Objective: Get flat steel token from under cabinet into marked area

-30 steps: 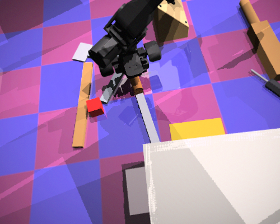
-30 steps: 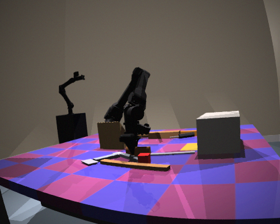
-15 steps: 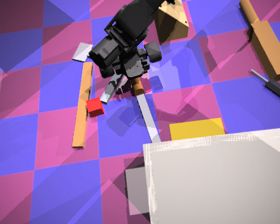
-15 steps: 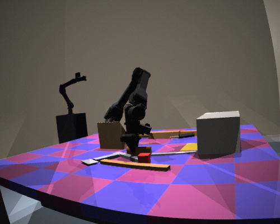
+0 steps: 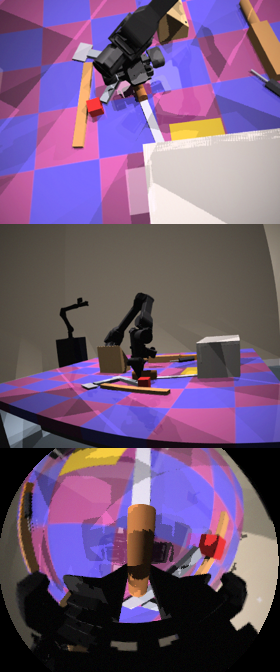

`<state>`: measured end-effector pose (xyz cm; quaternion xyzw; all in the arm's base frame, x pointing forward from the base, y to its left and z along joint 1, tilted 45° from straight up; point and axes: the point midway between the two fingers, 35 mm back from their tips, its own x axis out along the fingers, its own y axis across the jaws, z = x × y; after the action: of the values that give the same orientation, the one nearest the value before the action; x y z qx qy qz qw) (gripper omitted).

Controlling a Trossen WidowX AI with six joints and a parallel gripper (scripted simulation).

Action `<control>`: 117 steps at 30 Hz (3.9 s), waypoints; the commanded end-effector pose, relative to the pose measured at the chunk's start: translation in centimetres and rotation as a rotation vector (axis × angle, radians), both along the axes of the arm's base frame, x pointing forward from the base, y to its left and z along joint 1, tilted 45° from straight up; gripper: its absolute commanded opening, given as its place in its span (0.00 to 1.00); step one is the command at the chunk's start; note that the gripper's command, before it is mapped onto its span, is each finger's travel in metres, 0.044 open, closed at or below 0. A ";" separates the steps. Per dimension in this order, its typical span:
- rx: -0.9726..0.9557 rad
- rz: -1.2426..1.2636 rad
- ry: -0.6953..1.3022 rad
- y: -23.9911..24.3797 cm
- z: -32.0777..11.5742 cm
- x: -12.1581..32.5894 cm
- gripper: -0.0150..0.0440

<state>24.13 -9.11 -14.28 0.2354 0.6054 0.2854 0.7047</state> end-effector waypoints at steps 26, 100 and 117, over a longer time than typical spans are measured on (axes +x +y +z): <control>-0.001 0.007 -0.007 0.1 0.8 4.6 0.25; 0.000 0.008 -0.012 0.3 2.4 13.4 0.25; 0.000 0.008 -0.013 0.4 2.7 15.0 0.25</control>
<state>38.72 -8.70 -11.58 0.2304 0.6011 0.2914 0.7076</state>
